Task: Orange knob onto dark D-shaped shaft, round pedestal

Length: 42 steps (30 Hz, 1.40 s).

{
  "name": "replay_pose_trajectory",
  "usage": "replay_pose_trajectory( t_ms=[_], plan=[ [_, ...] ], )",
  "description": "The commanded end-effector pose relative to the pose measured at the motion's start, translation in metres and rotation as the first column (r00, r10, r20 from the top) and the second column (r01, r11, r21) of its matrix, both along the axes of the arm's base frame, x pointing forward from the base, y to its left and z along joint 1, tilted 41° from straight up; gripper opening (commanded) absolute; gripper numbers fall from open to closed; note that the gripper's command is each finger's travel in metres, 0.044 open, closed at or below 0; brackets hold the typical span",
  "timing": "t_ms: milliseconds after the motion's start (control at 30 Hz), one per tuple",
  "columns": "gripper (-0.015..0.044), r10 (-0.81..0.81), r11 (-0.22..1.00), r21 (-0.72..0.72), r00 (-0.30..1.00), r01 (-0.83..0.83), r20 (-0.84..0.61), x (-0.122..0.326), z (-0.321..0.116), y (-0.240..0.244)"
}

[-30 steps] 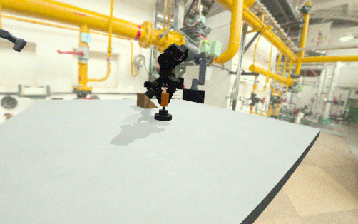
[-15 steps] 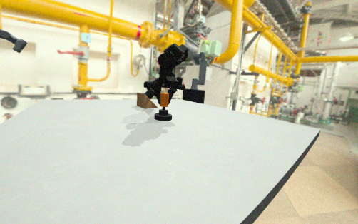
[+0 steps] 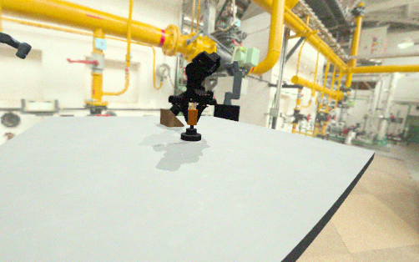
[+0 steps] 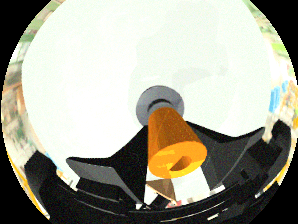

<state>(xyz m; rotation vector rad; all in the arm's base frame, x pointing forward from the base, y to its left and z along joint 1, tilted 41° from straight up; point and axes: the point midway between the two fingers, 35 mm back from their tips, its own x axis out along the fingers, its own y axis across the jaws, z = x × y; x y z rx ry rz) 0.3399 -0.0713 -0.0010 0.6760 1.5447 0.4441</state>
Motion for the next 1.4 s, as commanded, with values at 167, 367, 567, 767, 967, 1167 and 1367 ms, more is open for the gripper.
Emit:
replay_pose_trajectory(
  t_ms=[167, 367, 567, 767, 967, 1167, 1367],
  plan=[
    [0.0, -0.01, 1.0, 0.0, 1.0, 0.01, -0.011, -0.0011, 0.0043, -0.0023],
    [0.0, -0.14, 0.99, -0.008, 0.982, 0.14, -0.123, 0.0003, 0.0029, -0.0023],
    [0.0, -0.161, 0.987, -0.01, 0.977, 0.161, -0.141, 0.0004, 0.0005, -0.0006],
    [0.0, -0.161, 0.987, -0.01, 0.977, 0.161, -0.141, -0.0002, 0.0002, 0.0002],
    [0.0, -0.161, 0.987, -0.01, 0.977, 0.161, -0.141, -0.0004, 0.0027, -0.0017],
    [0.0, -0.2, 0.98, -0.017, 0.964, 0.2, -0.175, 0.0002, 0.004, -0.0024],
    [0.0, -0.311, 0.949, -0.042, 0.911, 0.311, -0.271, -0.0002, 0.002, -0.0012]
  ],
)
